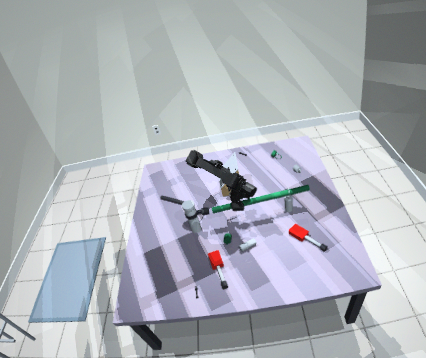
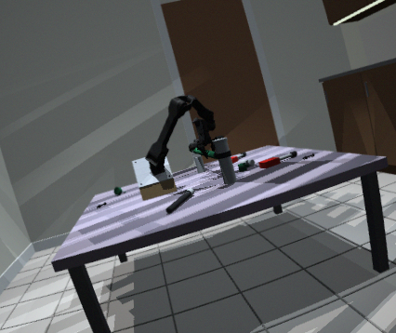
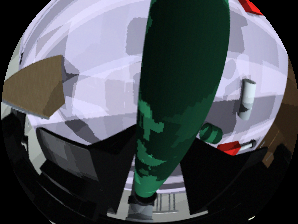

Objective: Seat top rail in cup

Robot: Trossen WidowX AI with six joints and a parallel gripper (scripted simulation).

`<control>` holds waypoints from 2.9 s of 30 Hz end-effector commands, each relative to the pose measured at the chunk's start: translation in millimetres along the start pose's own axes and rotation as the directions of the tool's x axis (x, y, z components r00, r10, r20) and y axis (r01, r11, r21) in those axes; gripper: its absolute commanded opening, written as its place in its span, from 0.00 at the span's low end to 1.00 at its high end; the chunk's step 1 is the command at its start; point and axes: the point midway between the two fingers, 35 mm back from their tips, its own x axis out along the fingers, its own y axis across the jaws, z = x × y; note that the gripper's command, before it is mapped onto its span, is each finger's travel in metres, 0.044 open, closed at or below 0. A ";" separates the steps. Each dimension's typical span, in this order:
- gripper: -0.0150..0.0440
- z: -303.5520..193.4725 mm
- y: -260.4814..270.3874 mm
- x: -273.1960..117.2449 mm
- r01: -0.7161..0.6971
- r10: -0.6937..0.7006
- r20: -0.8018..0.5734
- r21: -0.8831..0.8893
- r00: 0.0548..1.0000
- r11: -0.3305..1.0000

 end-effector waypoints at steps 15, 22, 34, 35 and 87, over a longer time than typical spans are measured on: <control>0.25 -5.9 -3.7 -9.8 0.005 -0.005 -0.001 -0.002 1.000 1.000; 0.25 -10.7 -3.6 -7.6 0.003 -0.003 -0.001 -0.003 1.000 1.000; 0.25 -24.4 -2.2 -0.3 -0.004 0.004 -0.004 -0.007 1.000 1.000; 0.25 -24.4 -2.2 -0.3 -0.004 0.004 -0.004 -0.007 1.000 1.000; 0.25 -24.3 -2.5 -3.4 -0.012 0.012 -0.016 -0.011 1.000 1.000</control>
